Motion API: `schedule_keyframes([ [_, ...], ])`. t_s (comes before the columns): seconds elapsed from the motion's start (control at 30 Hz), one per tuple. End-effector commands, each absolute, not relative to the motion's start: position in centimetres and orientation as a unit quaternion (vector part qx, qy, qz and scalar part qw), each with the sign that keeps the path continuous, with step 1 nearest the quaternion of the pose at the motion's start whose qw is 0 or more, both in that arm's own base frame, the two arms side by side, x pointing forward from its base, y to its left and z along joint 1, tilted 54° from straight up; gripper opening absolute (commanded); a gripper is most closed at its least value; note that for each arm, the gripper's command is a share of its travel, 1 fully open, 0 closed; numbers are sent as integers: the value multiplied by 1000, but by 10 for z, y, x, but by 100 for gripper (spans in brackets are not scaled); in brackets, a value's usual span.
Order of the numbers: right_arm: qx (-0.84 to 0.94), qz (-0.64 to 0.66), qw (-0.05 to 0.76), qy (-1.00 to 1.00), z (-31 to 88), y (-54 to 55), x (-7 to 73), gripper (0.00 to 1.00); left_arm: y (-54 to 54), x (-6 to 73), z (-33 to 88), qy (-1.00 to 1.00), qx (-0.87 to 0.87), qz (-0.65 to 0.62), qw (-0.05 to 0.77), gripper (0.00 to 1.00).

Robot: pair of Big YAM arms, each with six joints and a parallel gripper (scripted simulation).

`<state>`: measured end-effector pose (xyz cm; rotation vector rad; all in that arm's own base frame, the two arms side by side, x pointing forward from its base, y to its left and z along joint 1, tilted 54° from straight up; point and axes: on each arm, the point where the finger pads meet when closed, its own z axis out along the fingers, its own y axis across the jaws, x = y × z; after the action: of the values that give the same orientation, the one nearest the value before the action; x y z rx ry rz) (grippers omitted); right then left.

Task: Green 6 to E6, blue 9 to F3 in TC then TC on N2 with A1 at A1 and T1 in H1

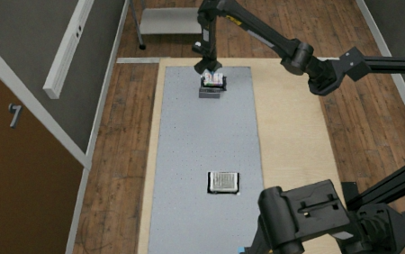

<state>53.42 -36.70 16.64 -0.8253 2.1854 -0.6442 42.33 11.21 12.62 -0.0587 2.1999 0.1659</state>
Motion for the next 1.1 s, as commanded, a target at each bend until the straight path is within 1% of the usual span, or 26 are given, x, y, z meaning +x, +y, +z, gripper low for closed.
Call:
schedule_keyframes([
  [0.0,-320,-242,353,846,157,-365,547,11,112,423,127,890,-22,68,451,100],
  [0.1,-320,-242,353,846,157,-365,547,11,112,423,127,890,-22,68,451,100],
  [0.17,-320,-242,353,846,157,-365,547,9,112,423,127,890,-22,68,451,100],
  [1.07,-316,-245,349,847,158,-372,539,9,112,423,127,890,-22,68,451,100],
])
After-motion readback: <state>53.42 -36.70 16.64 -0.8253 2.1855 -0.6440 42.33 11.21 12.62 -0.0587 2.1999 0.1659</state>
